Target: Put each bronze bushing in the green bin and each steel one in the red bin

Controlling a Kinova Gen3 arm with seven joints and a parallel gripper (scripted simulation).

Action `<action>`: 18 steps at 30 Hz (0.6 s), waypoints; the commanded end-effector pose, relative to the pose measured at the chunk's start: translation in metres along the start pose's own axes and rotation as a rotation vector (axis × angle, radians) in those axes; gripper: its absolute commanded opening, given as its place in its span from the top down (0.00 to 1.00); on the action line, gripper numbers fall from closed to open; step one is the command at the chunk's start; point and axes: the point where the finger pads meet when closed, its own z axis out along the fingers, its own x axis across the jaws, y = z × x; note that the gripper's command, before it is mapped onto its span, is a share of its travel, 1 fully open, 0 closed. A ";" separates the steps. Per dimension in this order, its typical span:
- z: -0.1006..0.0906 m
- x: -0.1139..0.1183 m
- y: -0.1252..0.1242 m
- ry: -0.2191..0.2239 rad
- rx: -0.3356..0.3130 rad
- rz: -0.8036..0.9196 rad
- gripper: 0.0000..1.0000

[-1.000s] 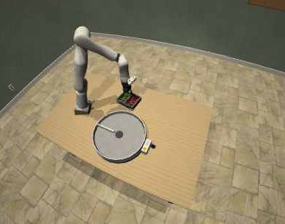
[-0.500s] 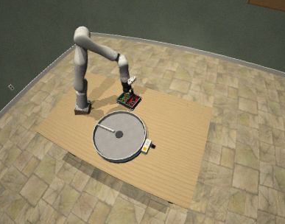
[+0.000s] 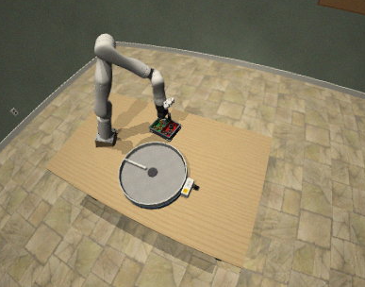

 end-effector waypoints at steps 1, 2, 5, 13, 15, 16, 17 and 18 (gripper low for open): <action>-0.007 -0.001 0.010 -0.001 0.001 0.000 0.00; -0.013 -0.002 0.020 -0.001 0.001 0.000 0.00; -0.031 -0.006 0.051 -0.001 0.001 0.000 0.00; -0.031 -0.006 0.051 -0.001 0.001 0.000 0.00; -0.031 -0.006 0.051 -0.001 0.001 0.000 0.00; -0.031 -0.006 0.051 -0.001 0.001 0.000 0.00; -0.031 -0.006 0.051 -0.001 0.001 0.000 0.00; -0.030 -0.005 0.051 0.000 0.000 0.000 0.00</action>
